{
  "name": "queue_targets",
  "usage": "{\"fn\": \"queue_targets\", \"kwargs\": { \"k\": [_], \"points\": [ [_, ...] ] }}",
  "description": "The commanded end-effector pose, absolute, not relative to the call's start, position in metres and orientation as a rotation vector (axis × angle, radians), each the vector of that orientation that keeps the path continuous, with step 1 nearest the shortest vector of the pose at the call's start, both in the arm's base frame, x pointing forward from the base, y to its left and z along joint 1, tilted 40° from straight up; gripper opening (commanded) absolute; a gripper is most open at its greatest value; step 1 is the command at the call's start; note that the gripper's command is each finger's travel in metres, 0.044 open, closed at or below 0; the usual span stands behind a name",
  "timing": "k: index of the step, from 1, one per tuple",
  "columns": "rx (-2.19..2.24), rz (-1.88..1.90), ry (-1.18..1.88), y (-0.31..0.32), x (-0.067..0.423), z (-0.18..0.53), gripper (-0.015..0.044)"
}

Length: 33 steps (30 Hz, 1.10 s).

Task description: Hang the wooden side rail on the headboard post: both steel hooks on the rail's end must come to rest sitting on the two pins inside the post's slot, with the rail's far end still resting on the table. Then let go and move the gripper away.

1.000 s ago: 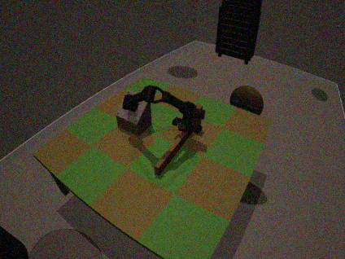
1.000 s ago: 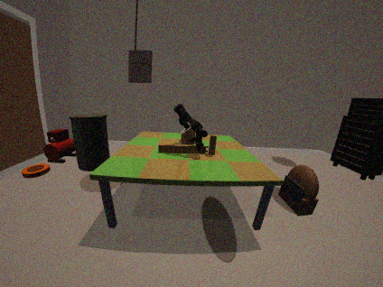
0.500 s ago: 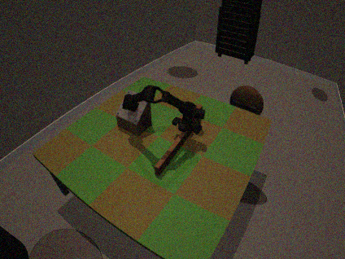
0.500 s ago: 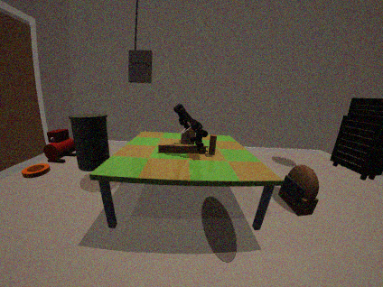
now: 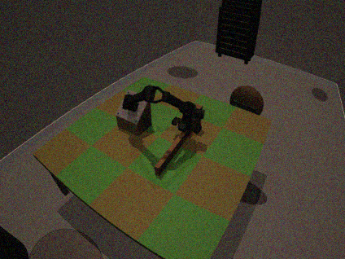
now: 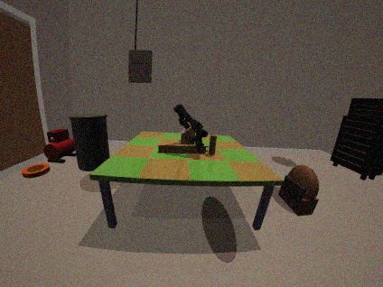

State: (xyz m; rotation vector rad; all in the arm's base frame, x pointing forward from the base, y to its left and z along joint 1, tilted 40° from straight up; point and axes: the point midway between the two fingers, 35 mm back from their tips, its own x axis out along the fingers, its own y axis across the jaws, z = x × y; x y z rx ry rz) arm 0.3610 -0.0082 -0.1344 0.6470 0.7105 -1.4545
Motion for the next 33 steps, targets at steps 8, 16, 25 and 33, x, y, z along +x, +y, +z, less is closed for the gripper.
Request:
{"fn": "queue_targets", "kwargs": {
  "k": [8,16,25,33],
  "points": [
    [0.654,-1.438,0.705,-0.0021,0.3655,-0.1285,0.0],
    [0.654,-1.438,0.705,-0.0012,0.3655,-0.1275,0.0],
    [0.654,-1.438,0.705,-0.0002,0.3655,-0.1263,0.0],
    [0.654,-1.438,0.705,0.0007,0.3655,-0.1253,0.0]
  ]
}}
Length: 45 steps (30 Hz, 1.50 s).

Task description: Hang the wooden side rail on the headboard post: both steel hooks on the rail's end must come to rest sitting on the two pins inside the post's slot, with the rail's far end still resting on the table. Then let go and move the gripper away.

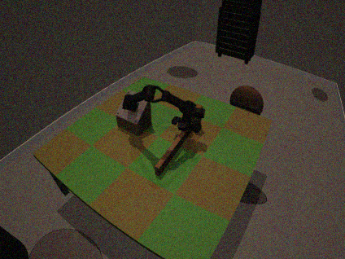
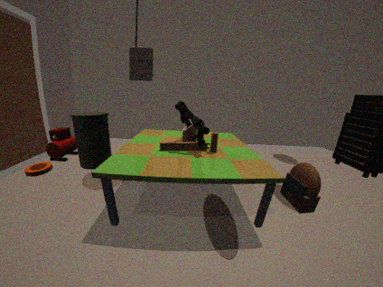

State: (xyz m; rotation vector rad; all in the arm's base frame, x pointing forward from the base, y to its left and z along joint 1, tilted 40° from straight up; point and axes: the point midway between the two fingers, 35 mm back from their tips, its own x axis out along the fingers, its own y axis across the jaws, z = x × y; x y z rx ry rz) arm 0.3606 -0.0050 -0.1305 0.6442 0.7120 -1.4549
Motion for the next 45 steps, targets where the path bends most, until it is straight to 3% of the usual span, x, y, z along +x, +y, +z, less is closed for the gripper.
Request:
{"fn": "queue_targets", "kwargs": {
  "k": [1,45],
  "points": [
    [0.654,-1.438,0.705,0.0008,0.3655,-0.1252,0.0],
    [0.654,-1.438,0.705,0.0056,0.3655,-0.1196,0.0]
  ]
}}
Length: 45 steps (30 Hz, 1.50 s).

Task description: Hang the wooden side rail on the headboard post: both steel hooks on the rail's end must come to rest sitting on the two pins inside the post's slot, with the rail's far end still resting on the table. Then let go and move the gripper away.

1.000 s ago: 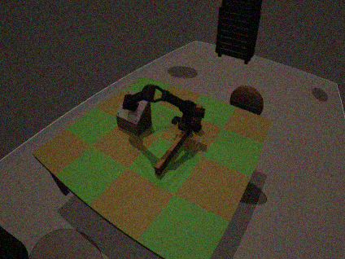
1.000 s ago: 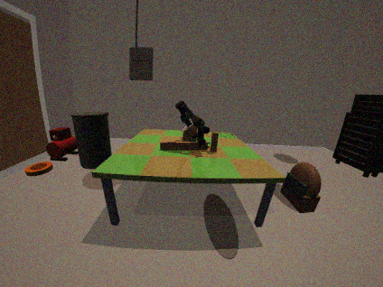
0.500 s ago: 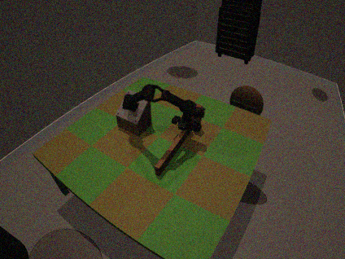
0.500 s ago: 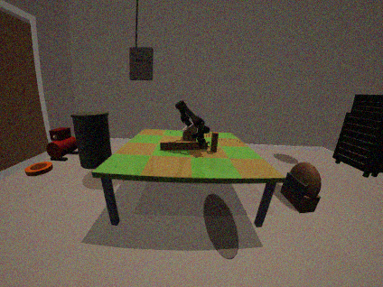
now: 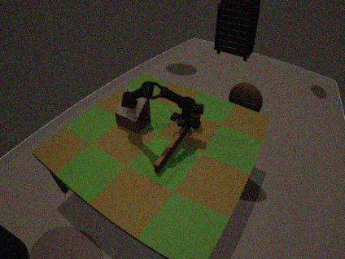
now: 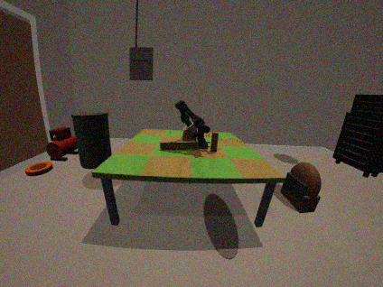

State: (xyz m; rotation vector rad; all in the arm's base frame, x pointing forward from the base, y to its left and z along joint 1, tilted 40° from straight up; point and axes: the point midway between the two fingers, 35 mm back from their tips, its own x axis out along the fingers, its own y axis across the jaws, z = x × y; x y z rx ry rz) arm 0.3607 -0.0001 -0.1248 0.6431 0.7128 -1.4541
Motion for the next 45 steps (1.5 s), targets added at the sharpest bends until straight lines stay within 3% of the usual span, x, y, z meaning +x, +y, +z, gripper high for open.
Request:
{"fn": "queue_targets", "kwargs": {
  "k": [1,45],
  "points": [
    [0.654,-1.438,0.705,0.0057,0.3655,-0.1194,0.0],
    [0.655,-1.438,0.705,0.0105,0.3655,-0.1138,0.0]
  ]
}}
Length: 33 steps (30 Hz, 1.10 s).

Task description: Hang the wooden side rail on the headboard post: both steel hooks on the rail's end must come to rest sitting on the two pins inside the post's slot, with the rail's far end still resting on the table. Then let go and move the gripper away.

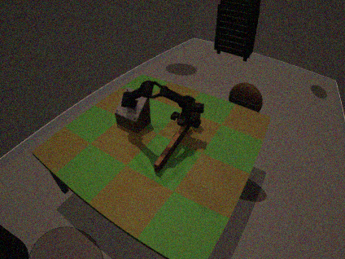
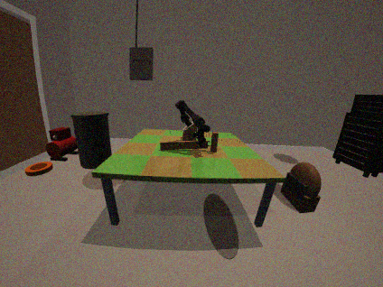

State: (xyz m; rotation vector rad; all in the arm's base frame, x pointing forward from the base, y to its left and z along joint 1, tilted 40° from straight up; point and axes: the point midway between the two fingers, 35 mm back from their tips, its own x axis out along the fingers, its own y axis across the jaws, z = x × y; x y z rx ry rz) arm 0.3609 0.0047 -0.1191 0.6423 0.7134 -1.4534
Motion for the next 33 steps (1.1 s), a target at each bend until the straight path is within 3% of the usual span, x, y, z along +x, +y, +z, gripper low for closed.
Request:
{"fn": "queue_targets", "kwargs": {
  "k": [1,33],
  "points": [
    [0.655,-1.438,0.705,0.0106,0.3655,-0.1137,0.0],
    [0.655,-1.437,0.706,0.0141,0.3655,-0.1096,0.0]
  ]
}}
